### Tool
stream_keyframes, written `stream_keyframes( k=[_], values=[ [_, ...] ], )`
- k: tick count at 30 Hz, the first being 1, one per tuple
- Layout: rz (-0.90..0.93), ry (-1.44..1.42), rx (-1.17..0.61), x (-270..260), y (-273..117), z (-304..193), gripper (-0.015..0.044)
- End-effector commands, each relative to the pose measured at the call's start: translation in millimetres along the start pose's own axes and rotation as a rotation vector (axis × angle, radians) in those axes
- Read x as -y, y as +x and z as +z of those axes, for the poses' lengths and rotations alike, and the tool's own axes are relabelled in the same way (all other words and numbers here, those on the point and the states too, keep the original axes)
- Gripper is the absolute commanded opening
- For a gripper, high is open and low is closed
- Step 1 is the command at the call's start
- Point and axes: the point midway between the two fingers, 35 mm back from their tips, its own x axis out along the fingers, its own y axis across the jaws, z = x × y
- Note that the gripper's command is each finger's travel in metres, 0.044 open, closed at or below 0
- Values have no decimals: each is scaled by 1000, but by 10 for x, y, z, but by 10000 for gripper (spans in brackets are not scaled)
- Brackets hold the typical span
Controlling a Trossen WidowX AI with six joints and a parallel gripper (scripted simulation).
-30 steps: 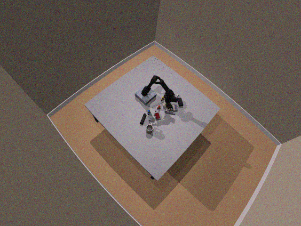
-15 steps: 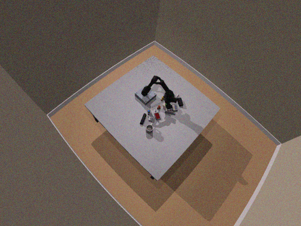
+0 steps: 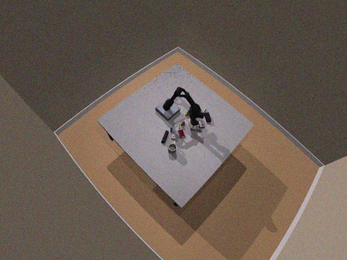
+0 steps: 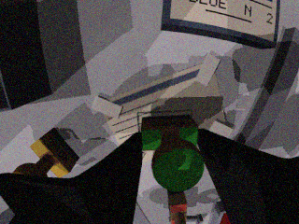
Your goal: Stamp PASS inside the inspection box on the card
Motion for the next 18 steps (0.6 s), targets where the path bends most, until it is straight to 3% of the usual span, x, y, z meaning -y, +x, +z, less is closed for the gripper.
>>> stream_keyframes(
  k=[1, 18],
  values=[
    [4, 4, 1, -7, 16, -1, 0],
    [4, 4, 1, -7, 51, -1, 0]
  ],
)
